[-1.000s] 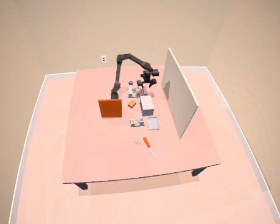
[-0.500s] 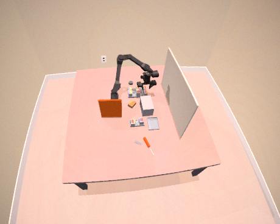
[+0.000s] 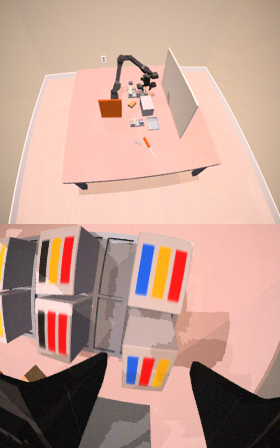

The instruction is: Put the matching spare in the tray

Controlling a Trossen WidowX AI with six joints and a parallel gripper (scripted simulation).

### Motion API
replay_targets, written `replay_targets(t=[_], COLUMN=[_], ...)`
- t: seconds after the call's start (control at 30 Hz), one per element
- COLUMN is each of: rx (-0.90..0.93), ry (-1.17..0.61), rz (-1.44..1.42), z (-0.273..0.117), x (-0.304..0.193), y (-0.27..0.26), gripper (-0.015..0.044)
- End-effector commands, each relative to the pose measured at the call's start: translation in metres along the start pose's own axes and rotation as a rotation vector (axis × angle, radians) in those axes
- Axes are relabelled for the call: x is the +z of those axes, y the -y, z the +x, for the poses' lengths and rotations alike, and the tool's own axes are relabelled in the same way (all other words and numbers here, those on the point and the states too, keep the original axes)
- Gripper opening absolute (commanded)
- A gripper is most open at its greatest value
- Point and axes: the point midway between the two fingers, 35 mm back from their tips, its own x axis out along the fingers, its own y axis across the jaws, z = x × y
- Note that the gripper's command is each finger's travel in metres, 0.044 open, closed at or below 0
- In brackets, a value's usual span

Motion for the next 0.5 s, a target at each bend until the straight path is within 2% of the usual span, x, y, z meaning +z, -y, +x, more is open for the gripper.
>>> replay_targets(t=[0.0, 0.47], rx=[0.000, -0.001], ry=[-0.004, 0.000], rz=[0.007, 0.007], z=[0.007, 0.029], x=[-0.001, 0.000], y=[-0.001, -0.002], gripper=[0.0300, 0.0300])
